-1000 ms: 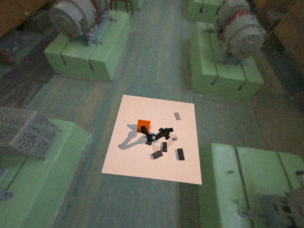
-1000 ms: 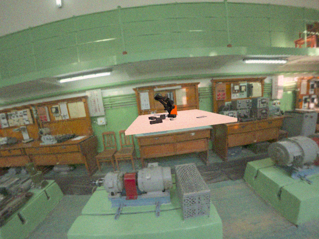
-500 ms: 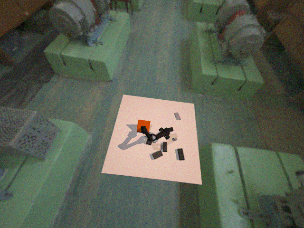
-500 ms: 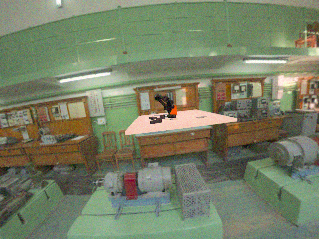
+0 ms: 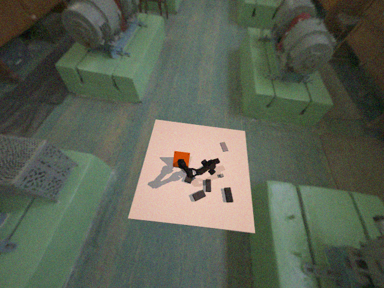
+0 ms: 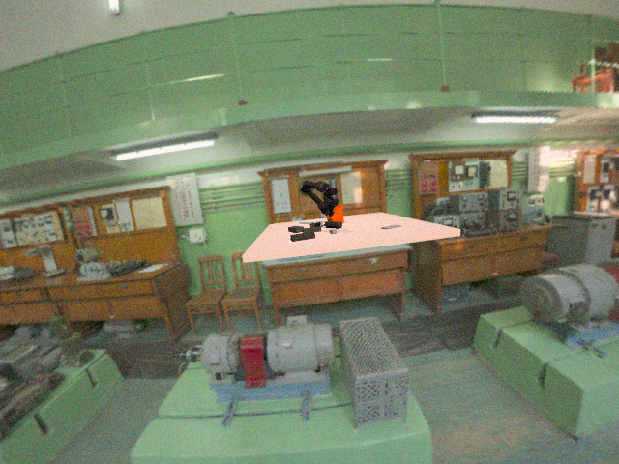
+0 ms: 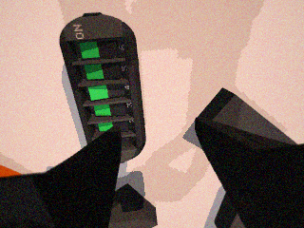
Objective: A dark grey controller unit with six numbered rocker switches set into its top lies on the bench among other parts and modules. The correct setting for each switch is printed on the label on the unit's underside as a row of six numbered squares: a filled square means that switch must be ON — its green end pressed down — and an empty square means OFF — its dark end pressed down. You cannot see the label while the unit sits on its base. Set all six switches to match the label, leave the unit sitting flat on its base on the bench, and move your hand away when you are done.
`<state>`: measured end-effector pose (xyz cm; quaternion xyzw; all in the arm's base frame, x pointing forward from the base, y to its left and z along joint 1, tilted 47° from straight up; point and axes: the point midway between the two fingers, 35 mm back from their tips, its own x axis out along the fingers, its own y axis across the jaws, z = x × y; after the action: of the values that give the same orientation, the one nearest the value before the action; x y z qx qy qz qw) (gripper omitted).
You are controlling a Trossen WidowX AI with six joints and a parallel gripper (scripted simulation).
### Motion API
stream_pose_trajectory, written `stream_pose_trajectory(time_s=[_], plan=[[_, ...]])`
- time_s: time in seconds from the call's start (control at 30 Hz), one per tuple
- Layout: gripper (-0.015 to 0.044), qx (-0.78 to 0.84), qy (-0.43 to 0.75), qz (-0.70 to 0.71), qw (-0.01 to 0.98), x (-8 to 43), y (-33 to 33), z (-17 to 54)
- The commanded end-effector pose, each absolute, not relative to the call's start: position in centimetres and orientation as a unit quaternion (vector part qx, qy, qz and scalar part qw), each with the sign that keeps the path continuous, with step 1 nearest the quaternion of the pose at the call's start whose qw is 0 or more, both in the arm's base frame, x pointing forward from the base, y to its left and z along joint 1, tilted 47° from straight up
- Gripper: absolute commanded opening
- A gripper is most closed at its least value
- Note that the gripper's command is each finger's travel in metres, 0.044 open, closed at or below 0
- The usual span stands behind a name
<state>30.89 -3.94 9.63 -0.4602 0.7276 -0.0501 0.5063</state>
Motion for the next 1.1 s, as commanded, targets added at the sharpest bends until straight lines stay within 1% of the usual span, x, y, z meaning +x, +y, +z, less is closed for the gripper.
stream_pose_trajectory(time_s=[0.0, 0.13, 0.57, 1.07], plan=[[0.0105, -0.457, 0.728, -0.050, 0.508, 30.91, -3.84, 9.68], [0.0000, -0.457, 0.728, -0.050, 0.508, 30.91, -3.84, 9.68], [0.0000, -0.457, 0.728, -0.050, 0.508, 30.91, -3.84, 9.68], [0.0394, -0.459, 0.727, -0.050, 0.507, 30.94, -3.86, 9.71]])
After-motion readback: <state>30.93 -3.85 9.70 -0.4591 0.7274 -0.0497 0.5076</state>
